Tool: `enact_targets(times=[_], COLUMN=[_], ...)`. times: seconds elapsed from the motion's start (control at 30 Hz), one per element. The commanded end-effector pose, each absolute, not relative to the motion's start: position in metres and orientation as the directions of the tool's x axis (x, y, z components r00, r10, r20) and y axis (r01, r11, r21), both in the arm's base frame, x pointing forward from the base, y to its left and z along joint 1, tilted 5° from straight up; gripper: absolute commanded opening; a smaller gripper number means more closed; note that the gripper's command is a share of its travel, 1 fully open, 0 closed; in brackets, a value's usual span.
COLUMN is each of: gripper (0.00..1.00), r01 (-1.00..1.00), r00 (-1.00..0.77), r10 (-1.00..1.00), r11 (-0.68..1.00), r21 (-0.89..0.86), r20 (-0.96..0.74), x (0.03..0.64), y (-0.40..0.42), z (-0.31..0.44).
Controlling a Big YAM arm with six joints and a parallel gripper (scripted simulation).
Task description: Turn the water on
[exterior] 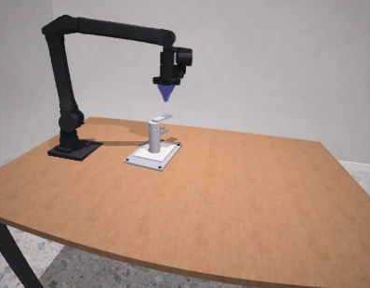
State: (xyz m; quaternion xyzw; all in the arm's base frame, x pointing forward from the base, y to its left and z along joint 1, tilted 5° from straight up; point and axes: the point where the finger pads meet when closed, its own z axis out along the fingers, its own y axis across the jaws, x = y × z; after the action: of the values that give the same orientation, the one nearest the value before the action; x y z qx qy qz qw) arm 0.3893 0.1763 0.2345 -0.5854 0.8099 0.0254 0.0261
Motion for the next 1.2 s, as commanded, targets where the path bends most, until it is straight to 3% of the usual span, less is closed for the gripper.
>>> enact_targets(times=[0.0, 0.33, 0.37, 1.17], gripper=[0.0, 0.0, 0.61, 0.61], r01=[-0.948, -0.948, -0.948, -0.948], r00=[-0.315, -0.315, -0.315, -0.315], r10=[-0.944, -0.944, -0.944, -0.944], r11=[0.318, 0.319, 0.319, 0.319], r21=[-0.023, -0.023, -0.023, -0.023], r20=[-0.102, -0.102, -0.102, -0.102], x=[0.4113, 0.4113, 0.4113, 0.4113], y=[0.1774, 0.1773, 0.1773, 0.1773], z=[0.2531, 0.2531, 0.2531, 0.2531])
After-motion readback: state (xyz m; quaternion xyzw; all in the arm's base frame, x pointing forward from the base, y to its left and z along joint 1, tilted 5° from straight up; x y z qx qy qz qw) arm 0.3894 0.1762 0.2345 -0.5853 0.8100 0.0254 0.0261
